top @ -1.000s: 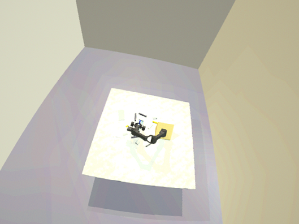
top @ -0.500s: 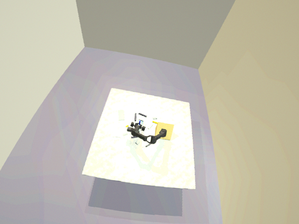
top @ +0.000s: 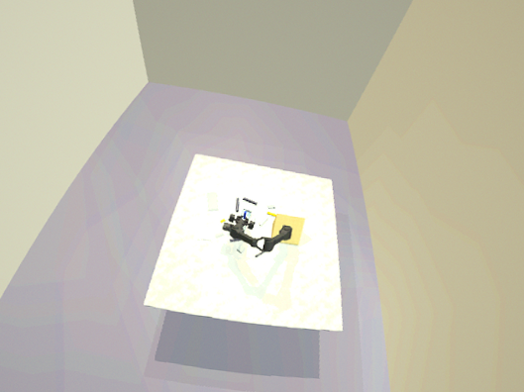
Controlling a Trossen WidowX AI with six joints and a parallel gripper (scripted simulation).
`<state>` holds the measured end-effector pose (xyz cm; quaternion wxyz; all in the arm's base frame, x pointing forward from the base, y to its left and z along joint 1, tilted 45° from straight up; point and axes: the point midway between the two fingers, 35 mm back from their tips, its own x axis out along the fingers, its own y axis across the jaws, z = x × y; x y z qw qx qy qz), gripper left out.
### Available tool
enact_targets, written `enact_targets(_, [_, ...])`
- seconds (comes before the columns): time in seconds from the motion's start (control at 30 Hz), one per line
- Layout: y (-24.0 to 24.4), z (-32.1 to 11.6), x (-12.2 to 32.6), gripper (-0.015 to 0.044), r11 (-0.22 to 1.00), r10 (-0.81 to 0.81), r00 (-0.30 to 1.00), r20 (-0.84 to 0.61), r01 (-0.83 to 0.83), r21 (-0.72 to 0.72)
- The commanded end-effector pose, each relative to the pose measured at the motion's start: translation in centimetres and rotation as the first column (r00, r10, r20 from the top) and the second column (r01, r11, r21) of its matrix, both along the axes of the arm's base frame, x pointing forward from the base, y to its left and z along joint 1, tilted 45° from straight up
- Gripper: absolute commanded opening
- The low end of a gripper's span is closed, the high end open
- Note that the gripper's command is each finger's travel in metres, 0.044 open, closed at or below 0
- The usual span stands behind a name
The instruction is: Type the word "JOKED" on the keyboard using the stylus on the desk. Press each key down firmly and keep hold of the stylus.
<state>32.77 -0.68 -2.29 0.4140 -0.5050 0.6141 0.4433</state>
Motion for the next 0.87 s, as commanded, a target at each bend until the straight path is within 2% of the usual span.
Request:
enact_targets(0.0, [0.0, 0.0, 0.0, 0.0081, 1.000, -0.005, 1.000, 0.001, 0.005, 0.002])
enact_targets(0.4, [-2.6, 2.6, 0.1, 0.0081, 1.000, -0.005, 1.000, 0.002, 0.005, 0.000])
enact_targets(0.83, [-2.5, 2.3, 0.0, 0.0081, 1.000, -0.014, 1.000, 0.001, 0.014, 0.002])
